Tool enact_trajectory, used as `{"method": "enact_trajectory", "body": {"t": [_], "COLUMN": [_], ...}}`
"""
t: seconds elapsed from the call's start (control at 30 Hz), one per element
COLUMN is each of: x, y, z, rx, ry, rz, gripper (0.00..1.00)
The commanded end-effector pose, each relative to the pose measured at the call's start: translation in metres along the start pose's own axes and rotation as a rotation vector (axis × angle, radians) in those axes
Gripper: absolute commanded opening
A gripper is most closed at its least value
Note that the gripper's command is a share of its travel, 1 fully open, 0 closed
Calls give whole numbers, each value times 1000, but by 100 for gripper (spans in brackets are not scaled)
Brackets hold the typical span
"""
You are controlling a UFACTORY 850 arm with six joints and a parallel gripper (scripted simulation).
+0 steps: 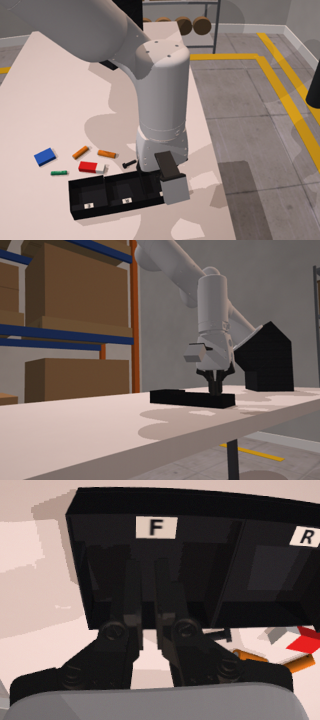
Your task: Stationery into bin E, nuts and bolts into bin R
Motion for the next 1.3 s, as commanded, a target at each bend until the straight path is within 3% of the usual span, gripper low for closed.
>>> {"method": "enact_trajectory", "body": {"t": [0.0,1.27], "x": [9,13], "y": [0,0], "z": [-1,-1], "rx": [0,1], "ry": [2,2], "rz": [0,0], "gripper": [7,7]}}
Point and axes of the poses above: the point where the finger pads meet when closed, its own x axis out along the fingers, its own y axis across the jaws, z = x × y, the point moved 9 cm from there along -x, back along the fingers, and after that the axes turned 1 degree about -x, right-handed, at the moved point
